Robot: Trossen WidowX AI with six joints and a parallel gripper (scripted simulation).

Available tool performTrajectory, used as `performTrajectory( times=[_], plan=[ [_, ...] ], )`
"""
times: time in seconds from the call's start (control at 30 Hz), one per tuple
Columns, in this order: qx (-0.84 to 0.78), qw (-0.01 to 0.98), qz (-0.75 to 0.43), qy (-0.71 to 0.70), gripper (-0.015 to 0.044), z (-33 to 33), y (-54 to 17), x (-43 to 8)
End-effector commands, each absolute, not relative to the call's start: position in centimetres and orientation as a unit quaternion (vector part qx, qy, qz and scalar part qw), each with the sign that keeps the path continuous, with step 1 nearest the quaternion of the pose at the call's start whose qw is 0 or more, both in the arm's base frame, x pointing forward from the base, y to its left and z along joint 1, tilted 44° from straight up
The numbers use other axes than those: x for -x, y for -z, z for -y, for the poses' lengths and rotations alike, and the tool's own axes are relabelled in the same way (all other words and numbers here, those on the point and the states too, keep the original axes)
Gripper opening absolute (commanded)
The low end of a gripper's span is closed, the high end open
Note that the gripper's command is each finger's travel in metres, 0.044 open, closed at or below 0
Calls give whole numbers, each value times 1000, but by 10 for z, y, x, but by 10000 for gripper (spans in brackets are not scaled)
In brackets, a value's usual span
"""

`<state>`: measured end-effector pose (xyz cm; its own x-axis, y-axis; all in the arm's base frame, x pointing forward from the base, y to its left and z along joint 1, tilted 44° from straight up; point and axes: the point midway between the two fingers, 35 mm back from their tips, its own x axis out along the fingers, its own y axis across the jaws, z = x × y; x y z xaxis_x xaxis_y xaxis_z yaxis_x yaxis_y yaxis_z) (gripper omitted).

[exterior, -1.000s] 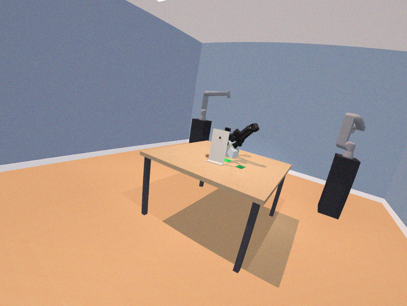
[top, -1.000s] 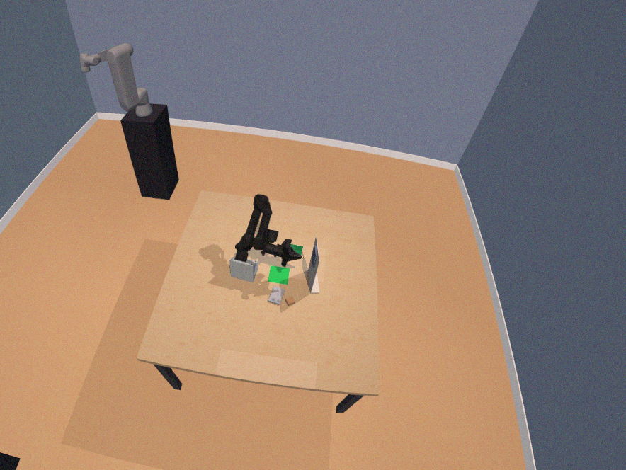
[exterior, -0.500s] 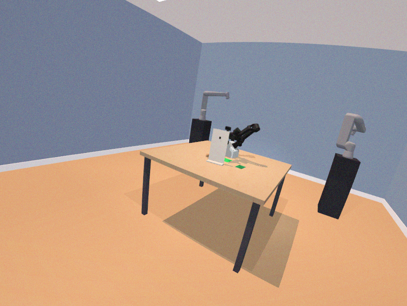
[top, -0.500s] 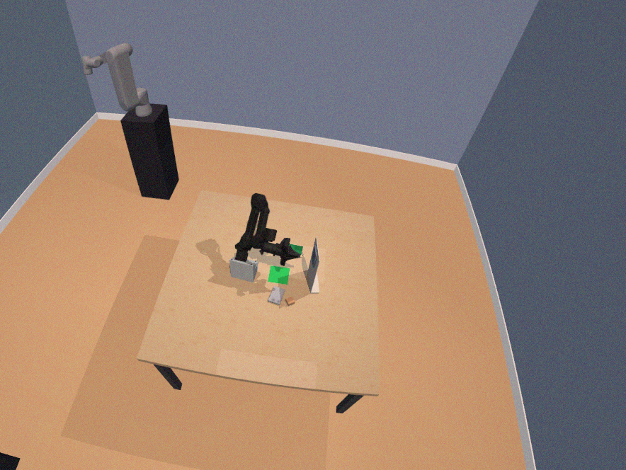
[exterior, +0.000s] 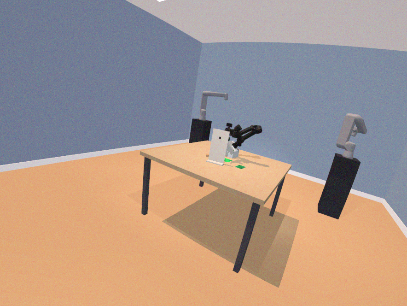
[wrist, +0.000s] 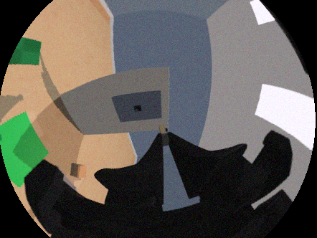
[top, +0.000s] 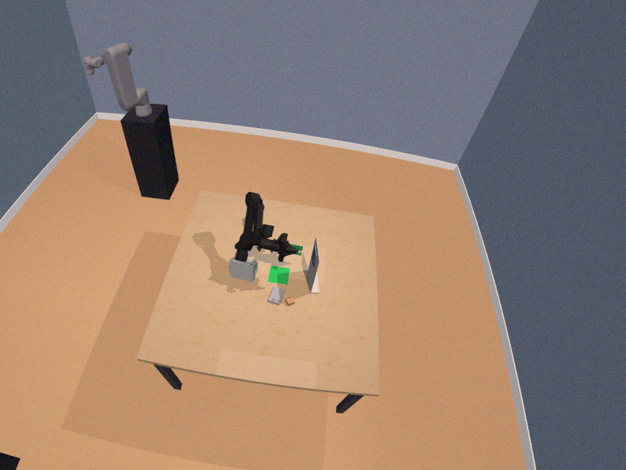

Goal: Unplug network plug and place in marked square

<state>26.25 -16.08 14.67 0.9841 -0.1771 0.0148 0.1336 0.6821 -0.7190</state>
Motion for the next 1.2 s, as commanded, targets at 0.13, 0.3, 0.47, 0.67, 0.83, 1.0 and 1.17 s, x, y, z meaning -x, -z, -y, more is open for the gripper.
performTrajectory(
  times=[0.13,0.3,0.47,0.67,0.83,1.0,1.17],
  plan=[
    [373,924,-34,74,0,161,-148,-263],
    [340,937,-58,51,0,150,-137,-272],
    [308,947,-84,27,0,138,-125,-279],
    [273,955,-119,-3,0,122,-111,-286],
    [246,957,-150,-27,0,107,-100,-289],
    [223,956,-184,-52,0,92,-88,-290],
    [202,952,-219,-76,0,75,-77,-288]
  ],
)
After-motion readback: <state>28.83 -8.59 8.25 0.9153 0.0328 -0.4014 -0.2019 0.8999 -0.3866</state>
